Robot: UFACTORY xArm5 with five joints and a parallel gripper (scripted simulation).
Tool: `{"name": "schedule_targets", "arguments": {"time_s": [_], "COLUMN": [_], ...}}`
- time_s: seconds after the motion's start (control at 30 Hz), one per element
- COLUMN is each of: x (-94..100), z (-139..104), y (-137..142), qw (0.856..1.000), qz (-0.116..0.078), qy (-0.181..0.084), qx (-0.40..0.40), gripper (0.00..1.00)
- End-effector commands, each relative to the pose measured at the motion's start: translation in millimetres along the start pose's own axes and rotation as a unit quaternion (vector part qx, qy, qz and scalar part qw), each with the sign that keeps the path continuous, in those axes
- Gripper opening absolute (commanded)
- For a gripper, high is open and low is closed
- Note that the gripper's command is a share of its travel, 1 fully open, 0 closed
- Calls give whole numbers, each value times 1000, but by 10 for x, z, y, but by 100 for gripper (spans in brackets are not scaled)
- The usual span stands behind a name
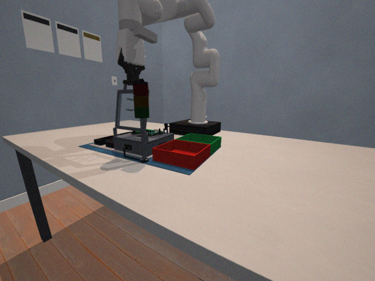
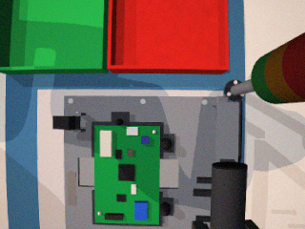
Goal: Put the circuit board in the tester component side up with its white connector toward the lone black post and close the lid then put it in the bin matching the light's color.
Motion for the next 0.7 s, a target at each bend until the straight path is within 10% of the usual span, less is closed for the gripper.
{"name": "schedule_targets", "arguments": {"time_s": [0.0,0.67], "x": [-8,-232], "z": [24,143], "y": [-106,-609], "qw": [1000,1000], "qz": [-2,-2], "qy": [-1,-1], "qx": [0,0], "gripper": [0,0]}}
Point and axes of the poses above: the point where the finger pads meet when closed, its own x axis back along the fingers, its own y axis across the jaws, z = x × y, the point moved 1 cm from there along x, back along the fingers, and after that the axes turned 13 degrees about x, right-handed, at the moved point
